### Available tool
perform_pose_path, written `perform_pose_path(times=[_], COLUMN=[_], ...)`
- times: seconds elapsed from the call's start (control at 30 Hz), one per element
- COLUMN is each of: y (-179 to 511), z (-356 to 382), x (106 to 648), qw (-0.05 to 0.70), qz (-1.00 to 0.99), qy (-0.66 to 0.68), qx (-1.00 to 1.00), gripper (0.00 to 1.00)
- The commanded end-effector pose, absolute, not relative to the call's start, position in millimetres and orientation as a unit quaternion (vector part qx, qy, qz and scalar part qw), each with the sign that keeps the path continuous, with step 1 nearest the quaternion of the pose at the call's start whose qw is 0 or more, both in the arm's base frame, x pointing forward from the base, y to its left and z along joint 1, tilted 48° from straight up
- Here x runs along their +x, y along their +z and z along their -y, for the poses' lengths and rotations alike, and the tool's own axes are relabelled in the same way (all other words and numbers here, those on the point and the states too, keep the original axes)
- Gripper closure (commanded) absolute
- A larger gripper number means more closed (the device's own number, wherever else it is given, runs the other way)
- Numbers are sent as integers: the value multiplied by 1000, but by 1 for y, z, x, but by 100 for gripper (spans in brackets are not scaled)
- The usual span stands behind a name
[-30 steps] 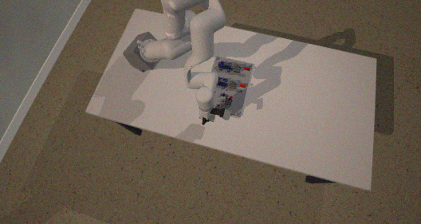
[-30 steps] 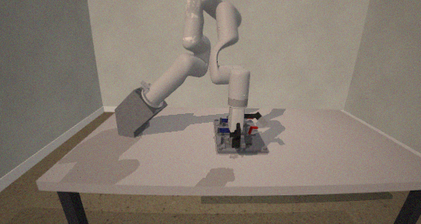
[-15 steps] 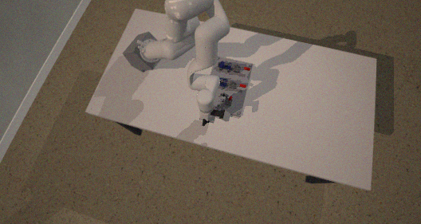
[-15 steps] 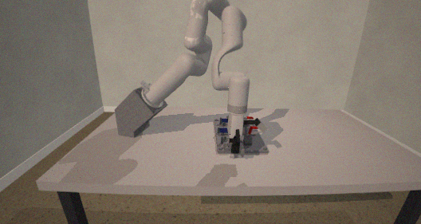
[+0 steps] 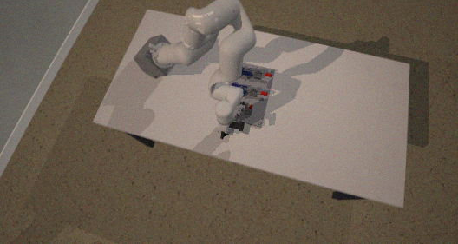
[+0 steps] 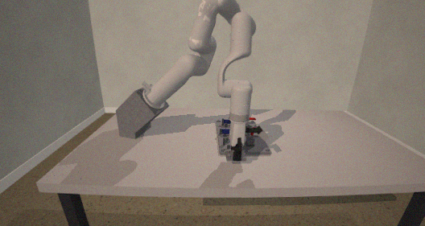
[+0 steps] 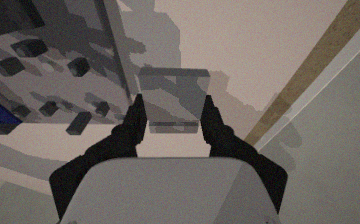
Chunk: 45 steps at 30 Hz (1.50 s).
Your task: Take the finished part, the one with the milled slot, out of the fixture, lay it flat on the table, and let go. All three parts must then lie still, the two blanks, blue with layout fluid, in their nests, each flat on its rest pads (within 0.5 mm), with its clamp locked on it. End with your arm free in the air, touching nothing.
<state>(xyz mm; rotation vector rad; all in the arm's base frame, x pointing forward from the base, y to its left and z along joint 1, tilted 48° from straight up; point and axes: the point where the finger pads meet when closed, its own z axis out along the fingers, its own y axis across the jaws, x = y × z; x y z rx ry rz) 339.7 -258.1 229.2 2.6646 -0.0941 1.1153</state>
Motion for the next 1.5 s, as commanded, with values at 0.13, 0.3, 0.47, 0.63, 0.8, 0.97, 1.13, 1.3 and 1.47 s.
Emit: perform_pose_path(times=[0.13,0.3,0.47,0.63,0.8,0.97,1.13,1.3,1.47], y=[220,219,217,217,217,217,217,217,217], z=[263,264,264,264,264,264,264,264,264], x=[351,353,355,355,355,355,355,355,355], qw=[127,127,127,127,127,127,127,127,127], qz=[31,31,31,31,31,31,31,31,31], qy=[389,389,389,389,389,389,389,389,389], qx=[912,912,912,912,912,912,912,912,912], gripper=[100,100,100,100,100,100,100,100,100])
